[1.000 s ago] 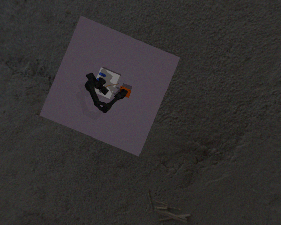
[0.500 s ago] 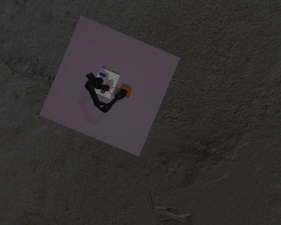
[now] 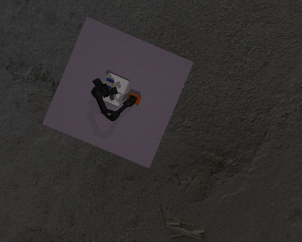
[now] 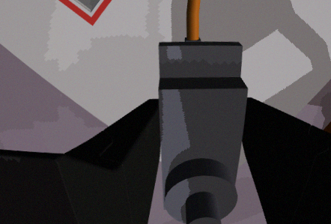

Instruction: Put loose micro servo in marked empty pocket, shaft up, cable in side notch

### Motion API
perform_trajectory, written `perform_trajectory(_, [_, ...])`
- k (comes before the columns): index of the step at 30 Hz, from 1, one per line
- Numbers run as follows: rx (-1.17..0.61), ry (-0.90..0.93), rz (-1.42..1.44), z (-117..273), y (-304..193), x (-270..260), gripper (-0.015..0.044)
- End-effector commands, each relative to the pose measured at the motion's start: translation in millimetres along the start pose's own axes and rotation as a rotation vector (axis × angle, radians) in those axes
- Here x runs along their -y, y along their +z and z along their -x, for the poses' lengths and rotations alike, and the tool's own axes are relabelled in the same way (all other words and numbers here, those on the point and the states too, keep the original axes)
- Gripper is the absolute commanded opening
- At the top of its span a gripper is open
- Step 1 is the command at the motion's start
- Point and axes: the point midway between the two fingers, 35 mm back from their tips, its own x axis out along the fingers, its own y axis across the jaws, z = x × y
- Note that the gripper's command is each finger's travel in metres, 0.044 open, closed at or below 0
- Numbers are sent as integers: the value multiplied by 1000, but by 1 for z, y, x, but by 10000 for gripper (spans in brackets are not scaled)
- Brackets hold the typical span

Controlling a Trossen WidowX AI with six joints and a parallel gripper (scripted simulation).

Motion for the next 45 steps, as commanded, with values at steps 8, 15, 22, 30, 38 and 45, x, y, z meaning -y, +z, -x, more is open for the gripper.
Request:
perform_trajectory(8, [-2, 4, 382, 0, -1, 0, 0])
perform_trajectory(15, [-2, 4, 624, 0, -1, 0, 0])
perform_trajectory(22, [-1, 4, 844, 0, -1, 0, 0])
perform_trajectory(30, [-1, 4, 850, 0, 2, -3, 0])
perform_trajectory(38, [1, 5, 851, 1, 21, -26, 0])
perform_trajectory(45, [2, 5, 853, 1, 40, -48, 0])
